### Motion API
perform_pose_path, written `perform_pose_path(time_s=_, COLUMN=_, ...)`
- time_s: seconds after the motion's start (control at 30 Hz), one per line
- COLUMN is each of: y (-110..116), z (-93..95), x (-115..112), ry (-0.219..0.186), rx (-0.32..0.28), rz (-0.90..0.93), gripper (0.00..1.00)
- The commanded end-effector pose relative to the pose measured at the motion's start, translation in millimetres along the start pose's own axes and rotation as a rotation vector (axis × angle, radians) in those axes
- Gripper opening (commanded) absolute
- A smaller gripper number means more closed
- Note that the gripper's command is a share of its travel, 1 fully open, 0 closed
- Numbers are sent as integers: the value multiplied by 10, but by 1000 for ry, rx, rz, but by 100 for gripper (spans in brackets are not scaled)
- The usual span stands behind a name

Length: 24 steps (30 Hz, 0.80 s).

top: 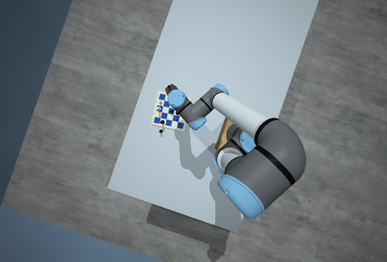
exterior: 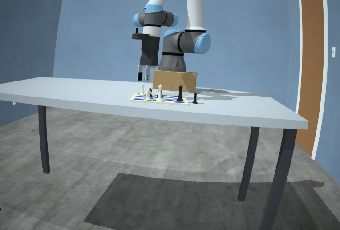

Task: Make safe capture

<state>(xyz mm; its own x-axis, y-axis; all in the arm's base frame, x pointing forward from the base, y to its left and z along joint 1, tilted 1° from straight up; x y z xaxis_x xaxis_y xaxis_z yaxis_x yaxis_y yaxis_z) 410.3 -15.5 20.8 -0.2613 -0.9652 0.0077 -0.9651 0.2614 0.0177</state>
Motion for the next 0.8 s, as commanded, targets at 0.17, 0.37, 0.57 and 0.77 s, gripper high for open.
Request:
perform_pose_path(time_s=0.17, y=-4, z=-4, x=0, ry=0, rx=1, rz=0, gripper=79)
perform_pose_path(time_s=0.37, y=-4, z=-4, x=0, ry=0, rx=1, rz=0, gripper=79)
perform_pose_path(time_s=0.57, y=-4, z=4, x=0, ry=0, rx=1, rz=0, gripper=79)
perform_pose_path(time_s=0.77, y=-4, z=83, x=0, ry=0, rx=1, rz=0, gripper=79)
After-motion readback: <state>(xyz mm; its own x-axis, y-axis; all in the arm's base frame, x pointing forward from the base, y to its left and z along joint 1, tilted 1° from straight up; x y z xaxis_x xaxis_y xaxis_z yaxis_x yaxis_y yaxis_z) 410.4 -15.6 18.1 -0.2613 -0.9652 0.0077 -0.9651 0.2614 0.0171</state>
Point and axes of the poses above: the point where the finger pads meet when closed, its own z axis out along the fingers, its own x axis across the jaws, y = z × x, the point moved 4 cm from there along -z, back along the fingers, and after that the axes turned 13 degrees about -z, right-handed, at the moved point
